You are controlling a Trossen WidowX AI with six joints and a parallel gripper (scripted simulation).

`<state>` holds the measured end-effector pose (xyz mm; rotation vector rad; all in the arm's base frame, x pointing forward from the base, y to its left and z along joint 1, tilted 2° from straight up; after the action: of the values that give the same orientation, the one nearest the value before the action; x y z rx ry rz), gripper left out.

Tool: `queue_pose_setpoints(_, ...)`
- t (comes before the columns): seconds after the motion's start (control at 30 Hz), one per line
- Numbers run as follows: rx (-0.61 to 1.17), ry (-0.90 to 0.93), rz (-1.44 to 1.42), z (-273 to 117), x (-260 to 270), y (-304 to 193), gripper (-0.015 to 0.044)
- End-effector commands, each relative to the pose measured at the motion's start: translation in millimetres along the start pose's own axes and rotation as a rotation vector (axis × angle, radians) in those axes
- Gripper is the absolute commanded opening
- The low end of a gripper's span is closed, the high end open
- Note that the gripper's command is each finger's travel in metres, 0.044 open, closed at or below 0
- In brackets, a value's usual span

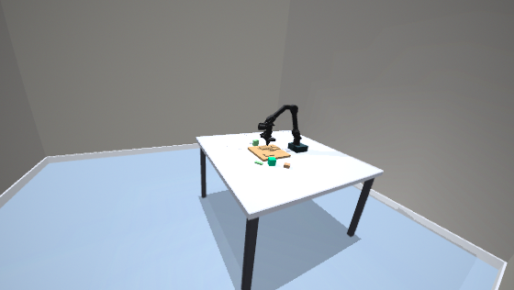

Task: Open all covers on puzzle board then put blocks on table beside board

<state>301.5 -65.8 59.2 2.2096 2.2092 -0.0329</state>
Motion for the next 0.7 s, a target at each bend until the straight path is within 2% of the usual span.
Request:
queue_pose_setpoints(0.0, 0.003, 0.003, -0.005, 6, 1, -1, 0.0000)
queue_pose_setpoints(0.67, 0.003, 0.003, -0.005, 22, 1, -1, 0.0000)
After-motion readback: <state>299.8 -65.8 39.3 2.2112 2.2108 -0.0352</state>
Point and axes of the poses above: the point midway between the two fingers, 35 mm back from their tips, its own z axis out along the fingers, its own x axis across the jaws, y = z × x, the point moved 4 cm from there along -z, back along the fingers, and after that the axes turned 3 degrees about z, right-handed, at the moved point
